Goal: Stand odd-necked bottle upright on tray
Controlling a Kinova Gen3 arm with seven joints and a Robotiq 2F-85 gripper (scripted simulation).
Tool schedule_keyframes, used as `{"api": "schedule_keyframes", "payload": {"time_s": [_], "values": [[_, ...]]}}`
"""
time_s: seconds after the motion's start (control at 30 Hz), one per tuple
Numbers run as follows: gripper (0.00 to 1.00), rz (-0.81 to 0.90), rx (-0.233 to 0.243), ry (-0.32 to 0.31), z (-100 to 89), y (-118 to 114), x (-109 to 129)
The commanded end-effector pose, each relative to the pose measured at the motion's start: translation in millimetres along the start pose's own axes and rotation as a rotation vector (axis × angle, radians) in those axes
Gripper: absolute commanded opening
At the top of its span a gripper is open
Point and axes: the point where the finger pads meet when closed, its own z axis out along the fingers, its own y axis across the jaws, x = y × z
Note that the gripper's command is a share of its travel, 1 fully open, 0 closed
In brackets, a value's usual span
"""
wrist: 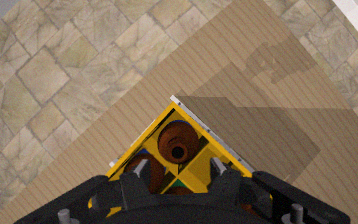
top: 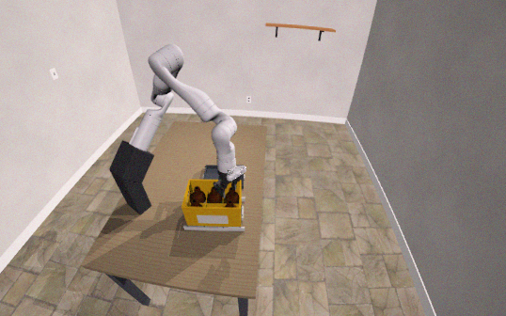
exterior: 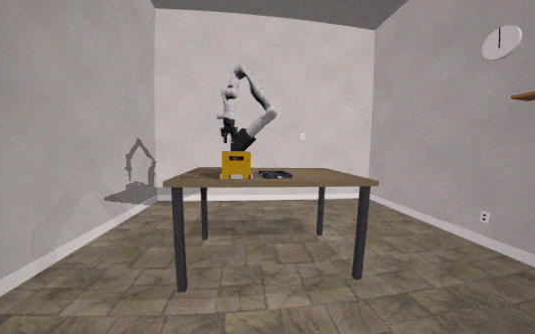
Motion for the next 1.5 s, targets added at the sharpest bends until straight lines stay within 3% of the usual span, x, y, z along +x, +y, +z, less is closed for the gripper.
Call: {"api": "schedule_keyframes", "payload": {"time_s": [0.0,0.77,1.47], "values": [[0.64,-0.002,0.001,-0.005,0.0,-1.5,-0.8],[0.64,-0.003,0.001,-0.006,2.0,-1.6,-0.9],[0.64,-0.004,0.001,-0.007,22.0,-1.8,-1.6]]}}
